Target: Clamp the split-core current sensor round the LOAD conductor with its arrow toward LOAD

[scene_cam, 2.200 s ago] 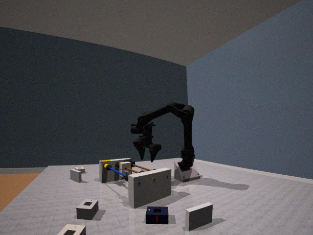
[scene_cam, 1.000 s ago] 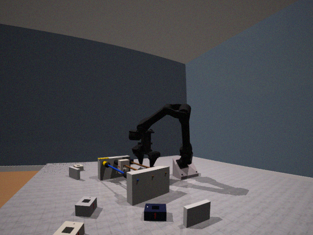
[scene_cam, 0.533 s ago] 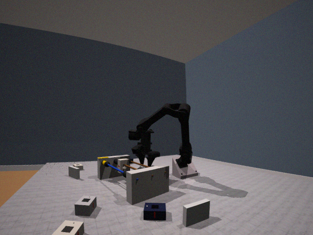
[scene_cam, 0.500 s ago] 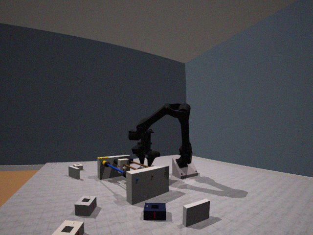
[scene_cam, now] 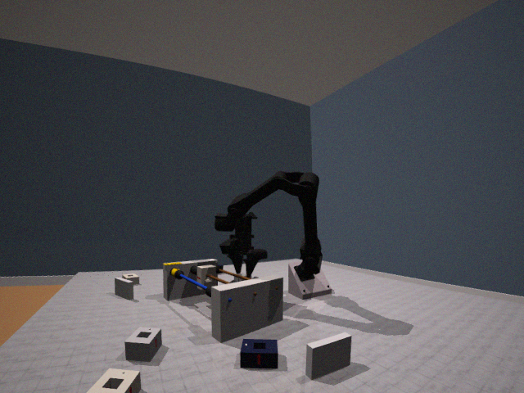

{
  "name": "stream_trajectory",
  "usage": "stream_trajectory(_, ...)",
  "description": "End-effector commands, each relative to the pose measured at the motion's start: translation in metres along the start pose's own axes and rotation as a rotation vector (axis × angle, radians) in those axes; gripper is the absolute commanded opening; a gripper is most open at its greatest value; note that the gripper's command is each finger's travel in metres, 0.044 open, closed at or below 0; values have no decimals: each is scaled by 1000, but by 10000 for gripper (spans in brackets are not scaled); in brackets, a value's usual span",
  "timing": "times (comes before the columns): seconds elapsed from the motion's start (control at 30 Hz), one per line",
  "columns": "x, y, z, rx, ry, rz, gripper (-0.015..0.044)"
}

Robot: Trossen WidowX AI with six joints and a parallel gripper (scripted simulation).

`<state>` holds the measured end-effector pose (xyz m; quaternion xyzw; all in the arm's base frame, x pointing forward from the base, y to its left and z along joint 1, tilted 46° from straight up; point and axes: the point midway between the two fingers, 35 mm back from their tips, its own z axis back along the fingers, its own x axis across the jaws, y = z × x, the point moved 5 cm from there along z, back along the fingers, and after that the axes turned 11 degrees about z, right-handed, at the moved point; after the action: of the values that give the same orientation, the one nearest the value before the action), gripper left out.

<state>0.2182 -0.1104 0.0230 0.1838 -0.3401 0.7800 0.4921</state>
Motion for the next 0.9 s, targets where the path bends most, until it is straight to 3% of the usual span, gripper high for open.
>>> stream_trajectory(0.0, -3, -1, 18, 1, 7, 2, 0)
stream_trajectory(0.57, 2, 2, 103, 1, 2, 0, 0)
stream_trajectory(0.87, 0, -19, 107, -19, 36, 181, 0)
